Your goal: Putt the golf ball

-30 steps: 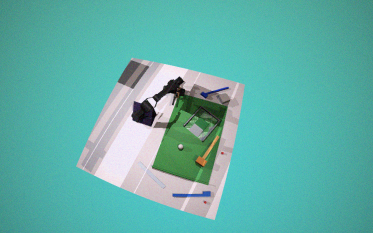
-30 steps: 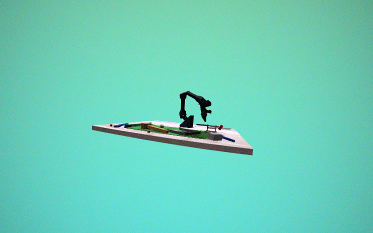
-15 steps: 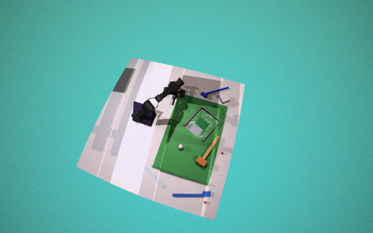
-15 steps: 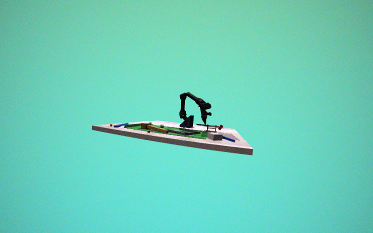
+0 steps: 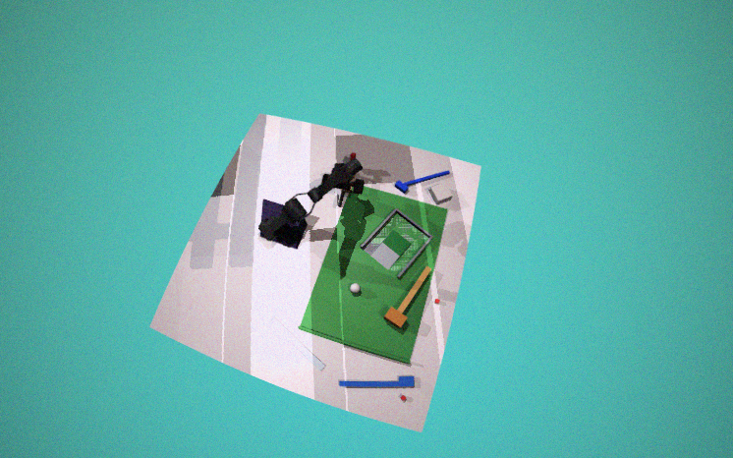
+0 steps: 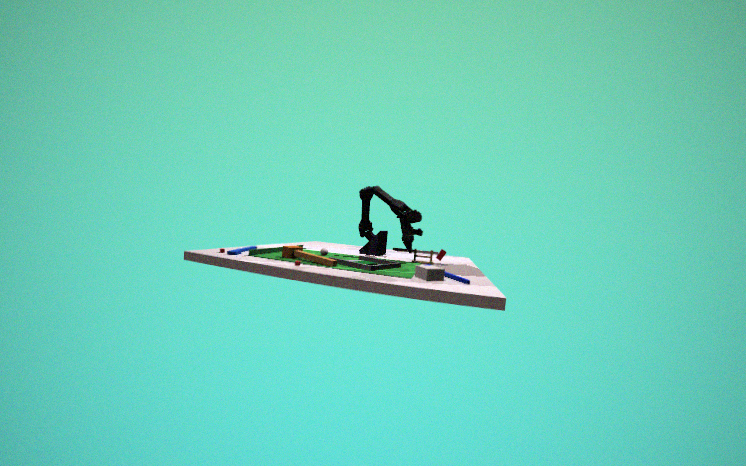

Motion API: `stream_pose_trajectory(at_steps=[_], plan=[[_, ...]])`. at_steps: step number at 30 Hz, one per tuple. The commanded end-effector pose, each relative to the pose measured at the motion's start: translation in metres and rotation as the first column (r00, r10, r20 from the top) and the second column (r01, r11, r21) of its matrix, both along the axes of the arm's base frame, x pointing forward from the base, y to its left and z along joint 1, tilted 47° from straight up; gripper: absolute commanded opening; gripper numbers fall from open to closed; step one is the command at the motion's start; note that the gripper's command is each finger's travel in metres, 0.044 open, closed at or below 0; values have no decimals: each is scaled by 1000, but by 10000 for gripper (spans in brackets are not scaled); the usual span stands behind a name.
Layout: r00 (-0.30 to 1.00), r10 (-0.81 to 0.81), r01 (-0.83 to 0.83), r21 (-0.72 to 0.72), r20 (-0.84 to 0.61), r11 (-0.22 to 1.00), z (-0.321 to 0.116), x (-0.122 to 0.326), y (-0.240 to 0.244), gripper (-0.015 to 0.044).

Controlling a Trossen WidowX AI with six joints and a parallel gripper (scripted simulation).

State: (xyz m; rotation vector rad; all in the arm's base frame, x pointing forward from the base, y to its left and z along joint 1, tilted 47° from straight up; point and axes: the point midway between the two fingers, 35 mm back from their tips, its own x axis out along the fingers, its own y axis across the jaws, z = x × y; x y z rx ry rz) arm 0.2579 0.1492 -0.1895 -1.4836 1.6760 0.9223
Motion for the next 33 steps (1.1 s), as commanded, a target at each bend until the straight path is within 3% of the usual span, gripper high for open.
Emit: stream_pose_trajectory(at_steps=[1,14,30,33], plan=[[1000,1,-1,-8,-5,1000,-5,-2,-7,440],[1000,1,-1,-8,-5,1000,-14,-4,-17,440],[1000,-1,1,-3,-2,1000,-13,-2,-14,20],[1000,-1,1,-3,-2,1000,-13,-2,-14,0]])
